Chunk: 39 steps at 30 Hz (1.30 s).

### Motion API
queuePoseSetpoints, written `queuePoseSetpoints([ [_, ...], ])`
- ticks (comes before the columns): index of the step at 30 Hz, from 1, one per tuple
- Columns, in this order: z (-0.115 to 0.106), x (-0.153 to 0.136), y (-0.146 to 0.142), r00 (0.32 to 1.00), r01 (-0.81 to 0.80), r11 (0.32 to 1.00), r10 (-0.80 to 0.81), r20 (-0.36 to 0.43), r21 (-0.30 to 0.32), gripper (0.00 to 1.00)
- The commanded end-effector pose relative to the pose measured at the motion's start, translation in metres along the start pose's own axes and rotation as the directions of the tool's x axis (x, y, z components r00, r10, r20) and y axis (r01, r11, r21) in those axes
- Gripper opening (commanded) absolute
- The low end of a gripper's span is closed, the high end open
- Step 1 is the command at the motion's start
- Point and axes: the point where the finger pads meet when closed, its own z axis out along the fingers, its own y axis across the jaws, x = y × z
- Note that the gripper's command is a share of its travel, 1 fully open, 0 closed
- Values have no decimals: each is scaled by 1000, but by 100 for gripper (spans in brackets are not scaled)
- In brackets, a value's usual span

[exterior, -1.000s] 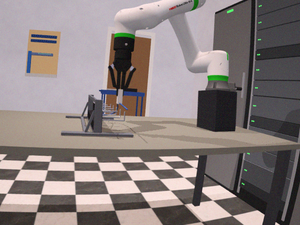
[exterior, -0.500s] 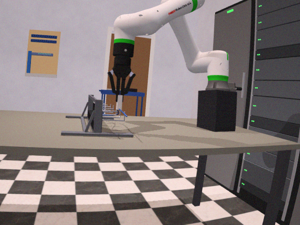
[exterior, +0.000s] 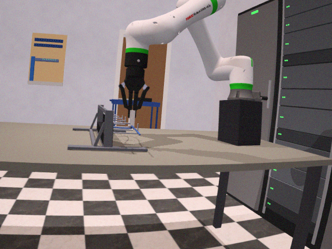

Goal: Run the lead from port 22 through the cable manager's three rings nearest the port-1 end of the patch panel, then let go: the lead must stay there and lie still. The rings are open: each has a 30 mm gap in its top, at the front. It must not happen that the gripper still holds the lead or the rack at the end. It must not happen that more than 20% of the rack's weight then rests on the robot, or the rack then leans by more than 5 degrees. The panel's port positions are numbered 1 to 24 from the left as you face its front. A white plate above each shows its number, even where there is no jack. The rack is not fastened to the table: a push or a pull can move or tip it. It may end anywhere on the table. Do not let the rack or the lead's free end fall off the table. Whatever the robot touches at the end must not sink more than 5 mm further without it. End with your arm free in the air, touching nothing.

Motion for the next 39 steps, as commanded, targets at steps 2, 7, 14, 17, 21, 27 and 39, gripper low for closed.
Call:
queuePoseSetpoints([
  [2, 4, 0, 0, 1000, 0, 1000, 0, 0, -1, 0],
  [7, 7, 0, 0, 1000, 0, 1000, 0, 0, -1, 0],
  [14, 10, 0, 0, 1000, 0, 1000, 0, 0, -1, 0],
  [17, 11, 0, 0, 1000, 0, 1000, 0, 0, -1, 0],
  [21, 11, 0, 0, 1000, 0, 1000, 0, 0, -1, 0],
  [27, 11, 0, 0, 1000, 0, 1000, 0, 0, -1, 0],
  [39, 11, 0, 7, 1000, 0, 1000, 0, 0, -1, 0],
])
